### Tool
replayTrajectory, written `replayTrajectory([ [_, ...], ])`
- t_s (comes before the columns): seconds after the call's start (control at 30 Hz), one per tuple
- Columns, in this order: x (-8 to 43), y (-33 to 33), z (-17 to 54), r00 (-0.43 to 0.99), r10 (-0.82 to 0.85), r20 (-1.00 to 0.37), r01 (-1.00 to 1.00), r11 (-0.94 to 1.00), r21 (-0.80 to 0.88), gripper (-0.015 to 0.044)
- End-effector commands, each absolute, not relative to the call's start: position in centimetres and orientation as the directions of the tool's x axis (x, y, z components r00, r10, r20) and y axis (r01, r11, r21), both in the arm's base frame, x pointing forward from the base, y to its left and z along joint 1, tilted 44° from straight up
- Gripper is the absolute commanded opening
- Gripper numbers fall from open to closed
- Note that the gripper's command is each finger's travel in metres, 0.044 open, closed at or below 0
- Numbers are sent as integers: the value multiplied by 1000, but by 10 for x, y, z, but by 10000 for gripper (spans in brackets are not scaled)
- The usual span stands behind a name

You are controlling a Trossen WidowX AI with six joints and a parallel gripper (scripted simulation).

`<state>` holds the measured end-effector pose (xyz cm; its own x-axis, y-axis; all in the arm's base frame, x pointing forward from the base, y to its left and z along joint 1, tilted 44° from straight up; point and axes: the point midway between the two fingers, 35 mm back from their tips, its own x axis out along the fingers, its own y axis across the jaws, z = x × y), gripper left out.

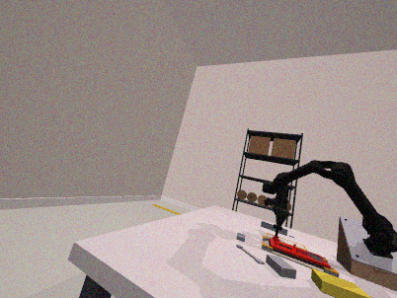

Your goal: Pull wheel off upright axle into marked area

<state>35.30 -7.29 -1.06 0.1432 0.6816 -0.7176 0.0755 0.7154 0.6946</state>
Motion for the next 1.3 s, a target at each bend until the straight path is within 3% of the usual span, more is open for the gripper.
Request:
replayTrajectory([
  [0.0,353,-76,-7,145,678,-721,67,720,691,0],
  [0.37,344,-98,16,145,677,-722,68,721,690,0],
  [1.0,289,-162,-53,143,672,-727,71,726,685,0],
  [1.27,287,-159,-60,143,672,-726,70,725,685,0],
])
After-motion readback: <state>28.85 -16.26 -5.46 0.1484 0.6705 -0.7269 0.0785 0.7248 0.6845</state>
